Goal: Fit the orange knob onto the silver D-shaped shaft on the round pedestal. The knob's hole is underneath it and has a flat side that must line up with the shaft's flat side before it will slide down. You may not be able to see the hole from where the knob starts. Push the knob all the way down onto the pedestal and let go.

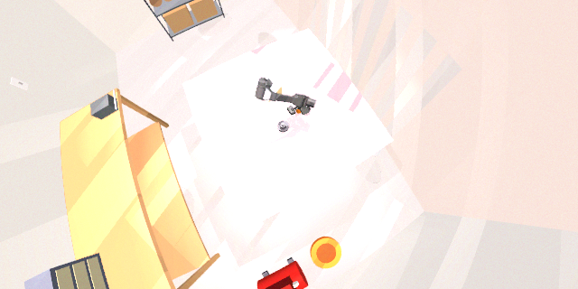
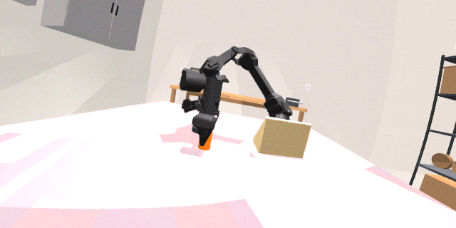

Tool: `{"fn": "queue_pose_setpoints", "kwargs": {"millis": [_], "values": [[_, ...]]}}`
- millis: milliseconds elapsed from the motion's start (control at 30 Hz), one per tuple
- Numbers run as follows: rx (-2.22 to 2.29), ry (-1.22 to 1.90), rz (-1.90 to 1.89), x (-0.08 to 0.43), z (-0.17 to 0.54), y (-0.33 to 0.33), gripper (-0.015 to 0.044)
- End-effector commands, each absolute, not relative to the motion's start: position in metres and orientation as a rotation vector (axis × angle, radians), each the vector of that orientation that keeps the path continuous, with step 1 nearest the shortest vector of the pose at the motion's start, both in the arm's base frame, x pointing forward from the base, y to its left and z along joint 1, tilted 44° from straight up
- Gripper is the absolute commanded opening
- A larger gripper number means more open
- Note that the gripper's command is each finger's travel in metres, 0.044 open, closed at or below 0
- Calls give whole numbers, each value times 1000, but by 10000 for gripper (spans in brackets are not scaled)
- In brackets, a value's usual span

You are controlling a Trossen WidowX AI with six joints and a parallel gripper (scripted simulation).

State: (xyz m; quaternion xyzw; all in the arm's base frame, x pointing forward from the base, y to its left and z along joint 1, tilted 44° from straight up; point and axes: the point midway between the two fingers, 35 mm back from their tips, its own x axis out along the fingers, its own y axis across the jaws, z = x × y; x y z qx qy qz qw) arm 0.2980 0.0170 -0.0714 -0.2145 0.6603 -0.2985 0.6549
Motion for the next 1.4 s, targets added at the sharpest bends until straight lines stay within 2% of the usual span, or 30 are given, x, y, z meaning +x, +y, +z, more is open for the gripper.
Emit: {"fn": "queue_pose_setpoints", "kwargs": {"millis": [0, 233, 567, 800, 967, 1367], "values": [[-498, 1501, -676, 296, -77, 11, 440], [-498, 1500, -678, 294, -83, 5, 440], [-498, 1500, -678, 294, -83, 5, 177], [-498, 1500, -678, 294, -83, 5, 131], [-497, 1500, -677, 297, -79, 10, 0], [-494, 1501, -671, 304, -55, 36, 0]]}}
